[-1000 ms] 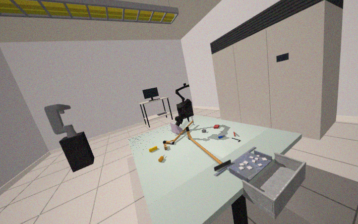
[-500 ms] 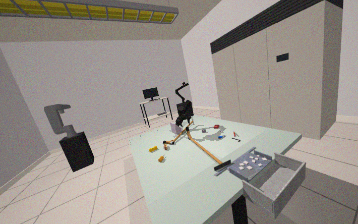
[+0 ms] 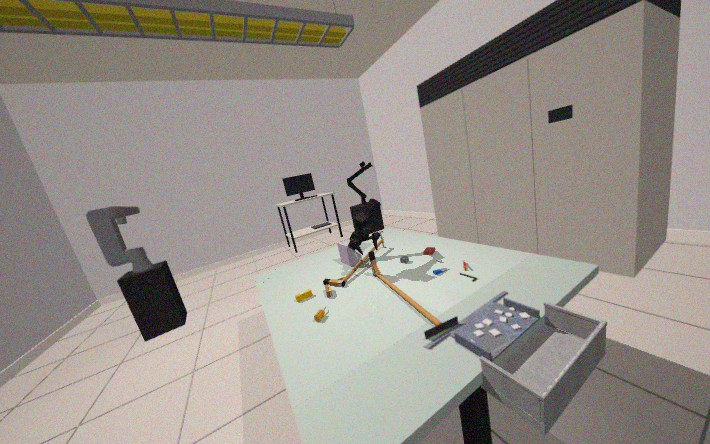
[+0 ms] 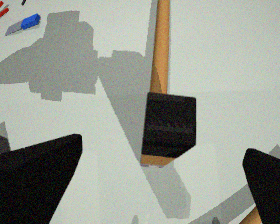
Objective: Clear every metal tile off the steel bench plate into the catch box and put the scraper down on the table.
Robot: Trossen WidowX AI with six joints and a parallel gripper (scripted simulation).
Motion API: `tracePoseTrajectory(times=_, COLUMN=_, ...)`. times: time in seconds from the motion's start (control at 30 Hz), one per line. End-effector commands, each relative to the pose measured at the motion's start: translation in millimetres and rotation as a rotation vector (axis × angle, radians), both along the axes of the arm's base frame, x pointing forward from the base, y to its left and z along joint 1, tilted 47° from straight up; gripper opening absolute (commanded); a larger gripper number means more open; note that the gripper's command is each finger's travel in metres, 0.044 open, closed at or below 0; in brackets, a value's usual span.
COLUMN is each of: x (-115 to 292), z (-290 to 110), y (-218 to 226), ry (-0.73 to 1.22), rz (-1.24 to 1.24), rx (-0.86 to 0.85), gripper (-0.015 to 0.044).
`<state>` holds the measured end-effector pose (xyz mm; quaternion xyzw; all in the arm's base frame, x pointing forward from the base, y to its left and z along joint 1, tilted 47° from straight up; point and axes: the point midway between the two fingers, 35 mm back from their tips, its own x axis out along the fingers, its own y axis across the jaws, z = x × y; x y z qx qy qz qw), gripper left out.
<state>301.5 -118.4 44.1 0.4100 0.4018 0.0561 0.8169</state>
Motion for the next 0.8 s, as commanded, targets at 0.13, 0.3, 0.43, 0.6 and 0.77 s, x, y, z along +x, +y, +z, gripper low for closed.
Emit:
tracePoseTrajectory(times=0.13, x=9, z=-10, y=5, ry=0.008, rz=-0.003, rx=0.000, gripper=0.0440)
tracePoseTrajectory(times=0.3, x=14, z=-15, y=8, ry=0.008, rz=-0.003, rx=0.000, gripper=0.0440)
tracePoseTrajectory(times=0.43, x=19, z=-19, y=11, ry=0.007, rz=-0.003, rx=0.000, gripper=0.0440)
tracePoseTrajectory(times=0.6, x=24, z=-23, y=15, ry=0.006, rz=-0.003, rx=0.000, gripper=0.0440)
tracePoseTrajectory(times=0.77, x=29, z=-28, y=19, ry=0.005, rz=-0.004, rx=0.001, gripper=0.0440)
